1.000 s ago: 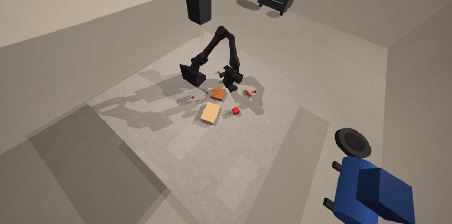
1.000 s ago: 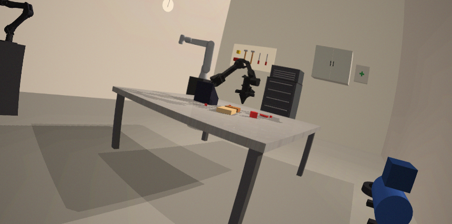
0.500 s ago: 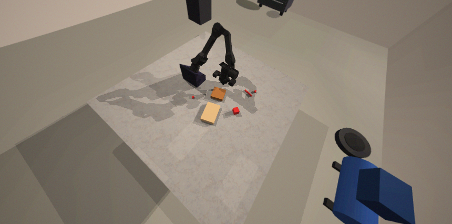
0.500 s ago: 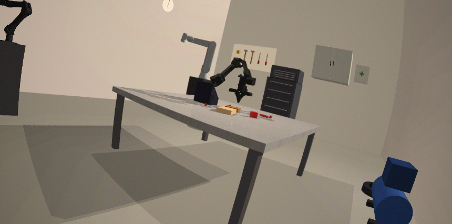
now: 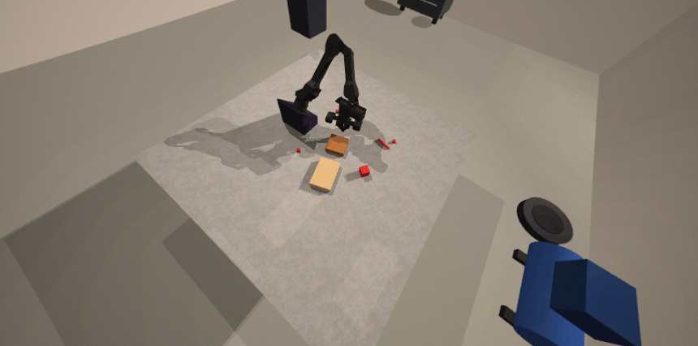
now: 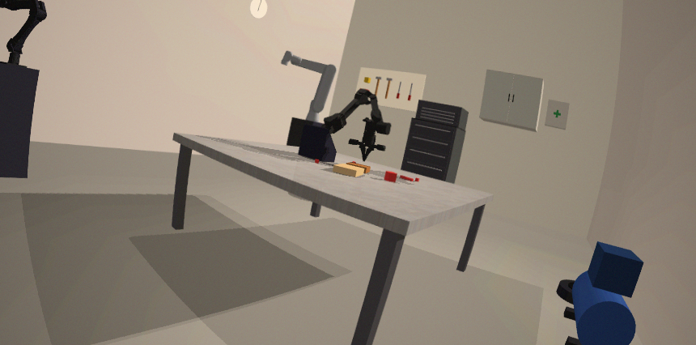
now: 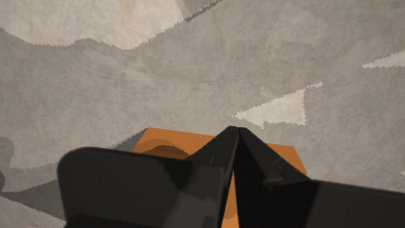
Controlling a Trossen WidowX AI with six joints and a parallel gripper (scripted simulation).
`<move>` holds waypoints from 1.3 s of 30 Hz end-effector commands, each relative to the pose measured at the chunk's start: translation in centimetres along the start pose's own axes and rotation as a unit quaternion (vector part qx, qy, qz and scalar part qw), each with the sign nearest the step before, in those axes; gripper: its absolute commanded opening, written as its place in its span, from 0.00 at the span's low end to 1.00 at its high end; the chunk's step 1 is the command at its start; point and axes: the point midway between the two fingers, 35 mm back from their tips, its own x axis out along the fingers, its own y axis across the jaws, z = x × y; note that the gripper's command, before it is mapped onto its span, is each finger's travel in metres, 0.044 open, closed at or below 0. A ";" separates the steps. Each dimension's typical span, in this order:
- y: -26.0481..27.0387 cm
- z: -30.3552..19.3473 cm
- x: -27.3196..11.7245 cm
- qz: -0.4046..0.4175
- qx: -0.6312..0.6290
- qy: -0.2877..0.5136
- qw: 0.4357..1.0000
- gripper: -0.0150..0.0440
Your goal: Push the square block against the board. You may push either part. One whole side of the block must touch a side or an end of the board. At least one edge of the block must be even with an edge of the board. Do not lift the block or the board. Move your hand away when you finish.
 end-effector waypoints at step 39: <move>0.4 -4.6 3.8 0.008 0.002 -0.001 1.000 0.25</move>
